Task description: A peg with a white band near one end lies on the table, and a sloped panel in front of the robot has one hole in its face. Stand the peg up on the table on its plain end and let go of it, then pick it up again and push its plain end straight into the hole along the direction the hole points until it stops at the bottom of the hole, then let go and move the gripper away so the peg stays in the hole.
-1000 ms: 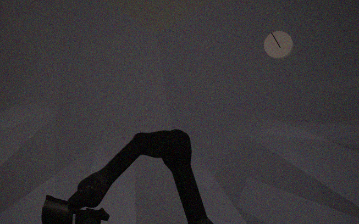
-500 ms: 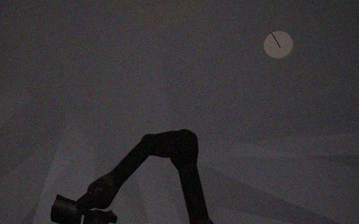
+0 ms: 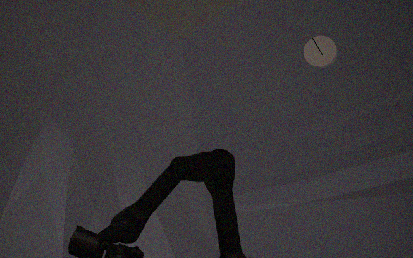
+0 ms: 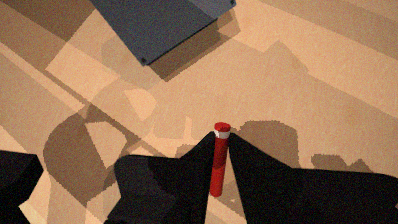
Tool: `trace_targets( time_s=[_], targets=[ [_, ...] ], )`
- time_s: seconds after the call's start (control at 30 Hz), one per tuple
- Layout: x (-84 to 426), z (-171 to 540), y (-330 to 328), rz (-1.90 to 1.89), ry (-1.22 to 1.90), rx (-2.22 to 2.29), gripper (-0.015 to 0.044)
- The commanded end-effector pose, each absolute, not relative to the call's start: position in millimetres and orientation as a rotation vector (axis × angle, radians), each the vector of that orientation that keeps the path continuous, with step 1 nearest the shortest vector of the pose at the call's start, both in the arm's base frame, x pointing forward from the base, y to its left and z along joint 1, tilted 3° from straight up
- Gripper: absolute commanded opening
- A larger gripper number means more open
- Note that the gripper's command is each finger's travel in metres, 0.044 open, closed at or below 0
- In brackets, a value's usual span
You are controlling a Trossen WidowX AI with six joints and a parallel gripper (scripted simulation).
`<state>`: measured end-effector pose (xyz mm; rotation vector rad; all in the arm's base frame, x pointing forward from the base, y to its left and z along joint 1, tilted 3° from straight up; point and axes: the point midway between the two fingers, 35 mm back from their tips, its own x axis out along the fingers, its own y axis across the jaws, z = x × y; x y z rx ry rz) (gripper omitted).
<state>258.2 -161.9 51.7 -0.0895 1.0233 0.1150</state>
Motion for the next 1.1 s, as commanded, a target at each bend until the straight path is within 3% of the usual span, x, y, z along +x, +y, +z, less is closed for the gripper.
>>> trace_targets(
  time_s=[0.0,1.07],
  targets=[
    [256,52,-161,0.120,0.991,-0.090,0.0049],
    [235,60,-164,0.129,0.717,-0.072,0.0049]
  ],
)
